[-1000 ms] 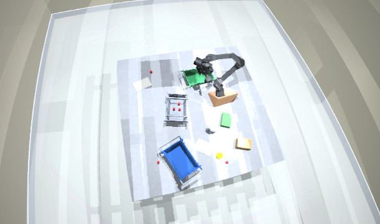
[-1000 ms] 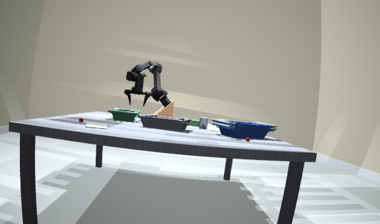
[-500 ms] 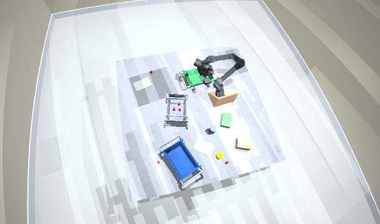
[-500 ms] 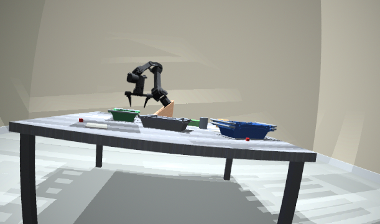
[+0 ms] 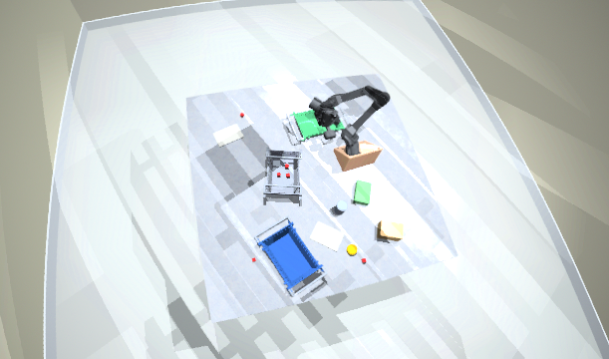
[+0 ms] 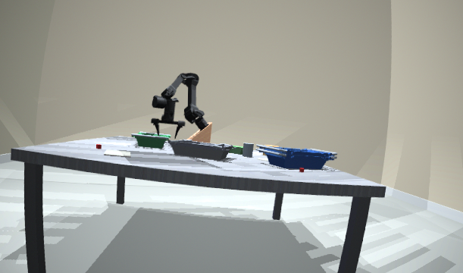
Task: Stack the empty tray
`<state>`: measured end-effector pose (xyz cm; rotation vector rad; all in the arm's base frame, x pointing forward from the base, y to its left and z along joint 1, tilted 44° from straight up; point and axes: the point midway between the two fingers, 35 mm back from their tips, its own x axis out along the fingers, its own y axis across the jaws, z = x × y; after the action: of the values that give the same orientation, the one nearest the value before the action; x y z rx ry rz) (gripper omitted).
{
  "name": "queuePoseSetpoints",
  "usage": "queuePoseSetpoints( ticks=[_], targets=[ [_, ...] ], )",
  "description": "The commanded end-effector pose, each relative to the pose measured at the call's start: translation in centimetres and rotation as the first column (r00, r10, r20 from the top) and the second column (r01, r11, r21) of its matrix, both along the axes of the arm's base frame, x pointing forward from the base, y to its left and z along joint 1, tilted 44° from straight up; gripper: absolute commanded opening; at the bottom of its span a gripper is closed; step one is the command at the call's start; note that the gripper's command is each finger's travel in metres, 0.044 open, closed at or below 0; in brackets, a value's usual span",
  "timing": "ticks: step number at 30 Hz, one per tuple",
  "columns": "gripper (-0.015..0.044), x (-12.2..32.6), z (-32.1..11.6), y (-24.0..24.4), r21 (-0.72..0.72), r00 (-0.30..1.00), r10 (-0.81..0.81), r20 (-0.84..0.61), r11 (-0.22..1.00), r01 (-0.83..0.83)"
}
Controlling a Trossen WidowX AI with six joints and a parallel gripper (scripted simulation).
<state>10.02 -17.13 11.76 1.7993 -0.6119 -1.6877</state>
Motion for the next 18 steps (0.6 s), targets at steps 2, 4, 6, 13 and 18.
queuePoseSetpoints(
  ticks=[2,4,6,13,18],
  targets=[
    [0.0440,0.0,-1.2,-0.8,0.005,1.000,0.004,-0.007,1.000,-0.004],
    [0.0440,0.0,-1.5,-1.2,0.003,1.000,0.005,-0.007,1.000,-0.005],
    [0.0440,-0.1,-1.9,-1.5,0.001,1.000,0.005,-0.007,1.000,-0.005],
    [0.0440,-0.4,-3.1,-2.7,-0.009,1.000,0.007,-0.009,1.000,-0.008],
    [0.0440,-0.5,-3.2,-2.9,-0.010,1.000,0.008,-0.010,1.000,-0.008]
  ],
)
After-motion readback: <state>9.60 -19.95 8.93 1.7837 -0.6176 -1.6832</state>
